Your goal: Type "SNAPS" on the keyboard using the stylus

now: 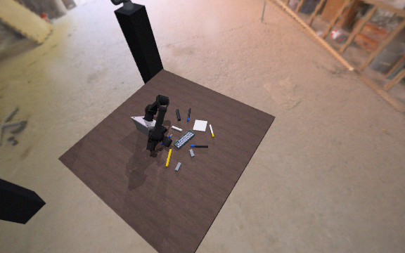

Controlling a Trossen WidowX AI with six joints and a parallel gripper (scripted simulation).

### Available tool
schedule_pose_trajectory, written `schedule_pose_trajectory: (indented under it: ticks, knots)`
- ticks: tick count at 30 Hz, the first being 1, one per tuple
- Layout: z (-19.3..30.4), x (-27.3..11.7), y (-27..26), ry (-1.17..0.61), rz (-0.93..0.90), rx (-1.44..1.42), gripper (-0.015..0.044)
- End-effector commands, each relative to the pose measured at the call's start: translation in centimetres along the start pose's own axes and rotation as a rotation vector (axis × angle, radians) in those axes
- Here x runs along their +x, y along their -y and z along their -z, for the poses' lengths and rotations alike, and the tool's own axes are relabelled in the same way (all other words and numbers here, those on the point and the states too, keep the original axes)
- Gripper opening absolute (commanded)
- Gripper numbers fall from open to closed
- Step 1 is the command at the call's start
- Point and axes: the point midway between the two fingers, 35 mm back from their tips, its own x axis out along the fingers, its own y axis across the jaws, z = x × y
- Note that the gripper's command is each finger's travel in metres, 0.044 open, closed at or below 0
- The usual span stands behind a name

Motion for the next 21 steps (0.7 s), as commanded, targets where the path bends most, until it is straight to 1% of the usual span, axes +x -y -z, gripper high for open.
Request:
schedule_pose_trajectory:
  ticks: [1,6,14,21]
  knots:
    - [0.0,0.2,0.0,-0.017,-0.025,0.005,0.0]
    - [-0.2,0.6,0.0,-0.13,-0.162,0.029,0.0]
    - [-0.8,0.7,0.6,-0.395,-0.347,0.105,0.0]
    - [-1.5,0.9,1.8,-0.582,-0.4,0.101,0.0]
